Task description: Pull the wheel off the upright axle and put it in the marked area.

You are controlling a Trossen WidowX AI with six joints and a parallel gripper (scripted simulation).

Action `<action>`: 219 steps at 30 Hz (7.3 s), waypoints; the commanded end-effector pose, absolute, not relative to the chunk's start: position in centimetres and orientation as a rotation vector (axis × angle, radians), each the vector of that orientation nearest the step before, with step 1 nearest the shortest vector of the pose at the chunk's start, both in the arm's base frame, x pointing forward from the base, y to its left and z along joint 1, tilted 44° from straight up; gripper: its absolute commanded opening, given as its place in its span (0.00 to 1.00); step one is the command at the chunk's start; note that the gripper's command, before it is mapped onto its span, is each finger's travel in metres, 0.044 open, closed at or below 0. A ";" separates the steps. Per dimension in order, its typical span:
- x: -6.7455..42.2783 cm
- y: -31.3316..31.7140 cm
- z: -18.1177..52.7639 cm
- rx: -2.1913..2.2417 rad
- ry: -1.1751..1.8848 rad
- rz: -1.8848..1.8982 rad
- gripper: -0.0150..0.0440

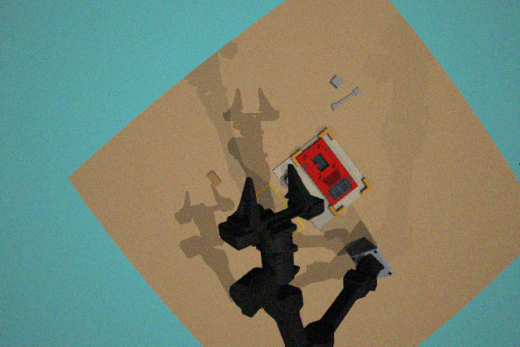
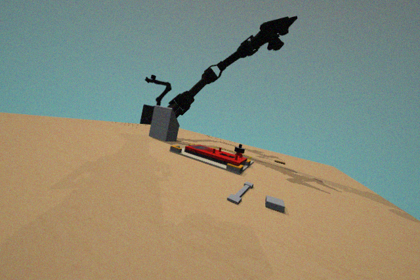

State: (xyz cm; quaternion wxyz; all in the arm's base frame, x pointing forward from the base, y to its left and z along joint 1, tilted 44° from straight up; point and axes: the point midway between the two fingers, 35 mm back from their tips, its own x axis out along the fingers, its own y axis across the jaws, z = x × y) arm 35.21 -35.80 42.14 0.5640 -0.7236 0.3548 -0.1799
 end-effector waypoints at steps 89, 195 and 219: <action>36.5 -2.2 1.1 1.926 1.567 -0.770 0.59; 35.9 -4.4 3.4 1.938 1.553 -0.770 0.25; 34.9 -7.0 6.3 1.939 1.551 -0.771 0.25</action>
